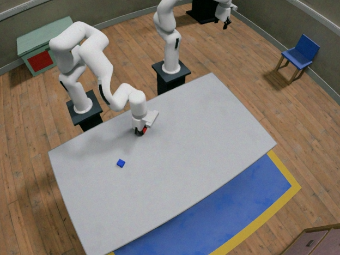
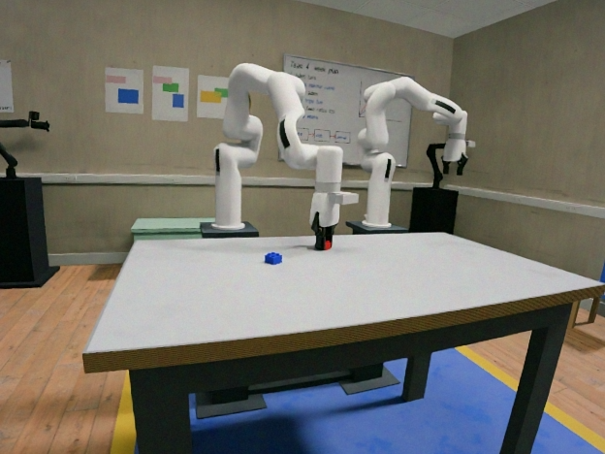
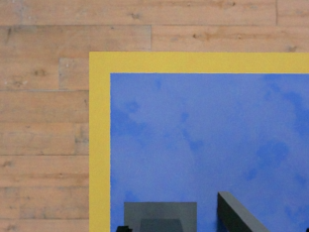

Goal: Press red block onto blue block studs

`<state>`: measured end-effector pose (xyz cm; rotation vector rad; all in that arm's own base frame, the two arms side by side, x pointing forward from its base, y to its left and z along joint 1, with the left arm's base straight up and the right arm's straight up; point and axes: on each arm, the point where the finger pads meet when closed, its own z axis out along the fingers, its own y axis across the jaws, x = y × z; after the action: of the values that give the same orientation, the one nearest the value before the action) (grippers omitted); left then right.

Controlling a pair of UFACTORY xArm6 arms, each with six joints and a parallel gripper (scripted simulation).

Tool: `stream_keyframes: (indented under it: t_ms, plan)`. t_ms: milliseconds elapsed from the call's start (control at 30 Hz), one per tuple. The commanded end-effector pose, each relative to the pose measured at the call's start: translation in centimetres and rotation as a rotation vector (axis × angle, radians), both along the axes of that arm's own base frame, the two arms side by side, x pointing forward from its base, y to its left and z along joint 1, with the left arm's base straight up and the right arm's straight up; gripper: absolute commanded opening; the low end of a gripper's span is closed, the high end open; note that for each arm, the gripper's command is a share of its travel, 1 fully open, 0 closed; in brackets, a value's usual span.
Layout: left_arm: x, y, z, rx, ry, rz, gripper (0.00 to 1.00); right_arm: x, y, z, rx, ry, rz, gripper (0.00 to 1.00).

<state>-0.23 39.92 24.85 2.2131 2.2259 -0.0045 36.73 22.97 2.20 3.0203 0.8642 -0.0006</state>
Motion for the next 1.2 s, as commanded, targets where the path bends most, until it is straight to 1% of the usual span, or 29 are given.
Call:
stream_keyframes:
  t_ms: [0,133,467,500,567,700,1033,1067,1133,1167]
  plan:
    - [0.0,0.1,0.1,0.004,0.0,0.0,1.0,0.1,0.1,0.6,0.002,-0.003,0.0,0.0]
    - [0.0,0.1,0.1,0.004,0.0,0.0,1.0,0.1,0.1,3.0,0.002,-0.002,0.0,0.0]
    - [0.0,0.1,0.1,0.004,0.0,0.0,1.0,0.1,0.1,3.0,0.002,-0.002,0.0,0.0]
    - [0.0,0.1,0.1,0.004,0.0,0.0,1.0,0.1,0.1,3.5,0.002,-0.002,0.0,0.0]
    - [0.0,0.1,0.1,0.004,0.0,0.0,1.0,0.1,0.1,3.5,0.002,-0.002,0.0,0.0]
    - [0.0,0.1,0.1,0.004,0.0,0.0,1.0,0.1,0.1,5.9,0.002,-0.003,0.0,0.0]
    - [0.0,0.1,0.1,0.004,0.0,0.0,1.0,0.1,0.1,5.9,0.002,-0.003,0.0,0.0]
    - [0.0,0.1,0.1,0.004,0.0,0.0,1.0,0.6,-0.8,5.9,0.002,-0.003,-0.004,0.0]
    - [0.0,0.1,0.1,0.004,0.0,0.0,1.0,0.6,-0.8,5.9,0.002,-0.003,-0.004,0.0]
    - [0.0,0.1,0.1,0.004,0.0,0.0,1.0,1.0,-1.7,6.0,0.002,-0.003,-0.008,0.0]
